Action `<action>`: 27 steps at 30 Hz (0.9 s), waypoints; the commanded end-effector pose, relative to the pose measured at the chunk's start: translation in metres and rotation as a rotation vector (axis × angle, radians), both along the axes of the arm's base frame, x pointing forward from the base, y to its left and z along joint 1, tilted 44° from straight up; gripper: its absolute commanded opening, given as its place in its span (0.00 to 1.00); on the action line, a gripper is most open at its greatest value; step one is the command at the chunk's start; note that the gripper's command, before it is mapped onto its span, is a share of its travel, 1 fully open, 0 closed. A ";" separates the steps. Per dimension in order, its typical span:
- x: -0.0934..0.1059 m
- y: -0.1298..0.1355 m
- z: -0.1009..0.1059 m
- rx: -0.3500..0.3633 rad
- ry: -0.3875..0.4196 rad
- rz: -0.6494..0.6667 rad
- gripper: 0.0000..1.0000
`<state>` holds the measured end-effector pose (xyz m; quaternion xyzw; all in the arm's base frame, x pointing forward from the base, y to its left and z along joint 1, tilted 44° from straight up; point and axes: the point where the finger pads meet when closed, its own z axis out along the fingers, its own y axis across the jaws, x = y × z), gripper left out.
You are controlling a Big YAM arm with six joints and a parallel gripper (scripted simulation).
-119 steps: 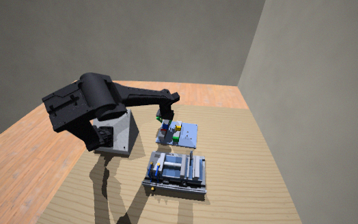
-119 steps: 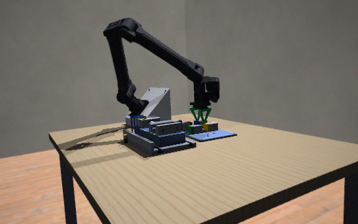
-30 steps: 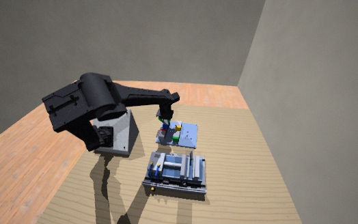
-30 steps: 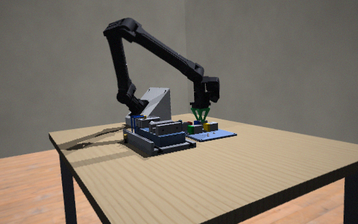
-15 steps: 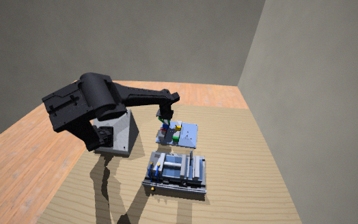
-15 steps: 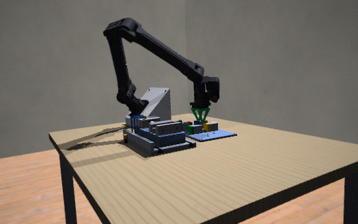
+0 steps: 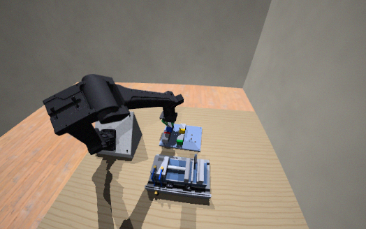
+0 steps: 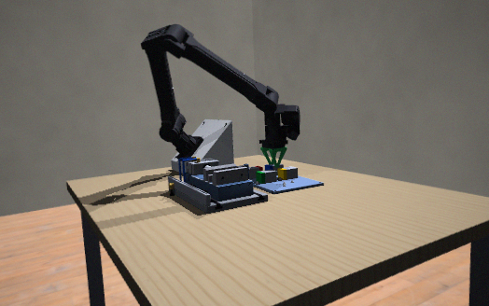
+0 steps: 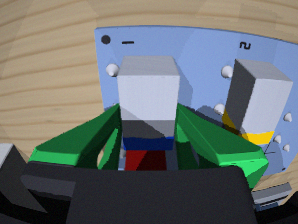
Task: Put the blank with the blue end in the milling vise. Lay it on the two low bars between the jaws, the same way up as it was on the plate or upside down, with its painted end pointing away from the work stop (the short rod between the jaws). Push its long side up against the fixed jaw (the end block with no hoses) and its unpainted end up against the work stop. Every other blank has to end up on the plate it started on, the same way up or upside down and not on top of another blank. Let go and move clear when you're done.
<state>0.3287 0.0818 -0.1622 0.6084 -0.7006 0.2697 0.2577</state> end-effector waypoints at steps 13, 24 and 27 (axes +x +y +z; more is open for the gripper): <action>0.001 -0.007 -0.006 -0.004 0.014 -0.012 0.00; 0.013 0.013 0.006 0.014 -0.024 -0.004 0.00; 0.019 0.026 0.015 0.025 -0.042 0.008 0.00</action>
